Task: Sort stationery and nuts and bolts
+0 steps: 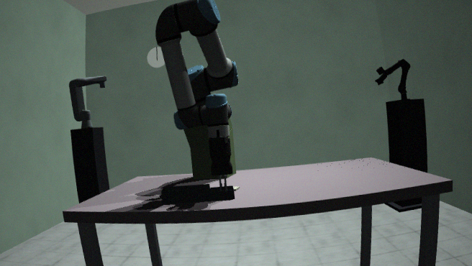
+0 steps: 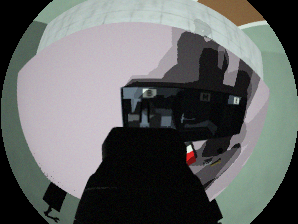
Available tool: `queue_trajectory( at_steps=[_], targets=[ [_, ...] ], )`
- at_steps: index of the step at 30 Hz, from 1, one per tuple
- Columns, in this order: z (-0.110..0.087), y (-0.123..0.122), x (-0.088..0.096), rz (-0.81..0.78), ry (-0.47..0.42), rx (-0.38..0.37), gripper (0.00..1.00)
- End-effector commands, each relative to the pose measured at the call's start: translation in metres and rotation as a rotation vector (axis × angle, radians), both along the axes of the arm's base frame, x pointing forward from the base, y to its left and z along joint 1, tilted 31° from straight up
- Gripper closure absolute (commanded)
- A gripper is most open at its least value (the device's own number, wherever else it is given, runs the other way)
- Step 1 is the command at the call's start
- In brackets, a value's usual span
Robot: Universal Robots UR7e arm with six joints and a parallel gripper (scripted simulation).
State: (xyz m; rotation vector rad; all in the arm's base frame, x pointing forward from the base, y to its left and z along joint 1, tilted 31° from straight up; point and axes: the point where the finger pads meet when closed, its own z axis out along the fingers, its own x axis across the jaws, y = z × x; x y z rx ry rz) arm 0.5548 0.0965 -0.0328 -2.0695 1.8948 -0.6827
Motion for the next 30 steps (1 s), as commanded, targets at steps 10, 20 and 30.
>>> queue_trajectory(
  at_steps=[10, 20, 30],
  targets=[
    [0.0006, 0.0002, 0.0002, 0.000, -0.001, 0.000, 0.69],
    [0.0006, 0.0002, 0.0002, 0.000, -0.001, 0.000, 0.69],
    [0.0040, 0.0007, -0.0018, 0.000, -0.001, 0.000, 0.69]
  ],
)
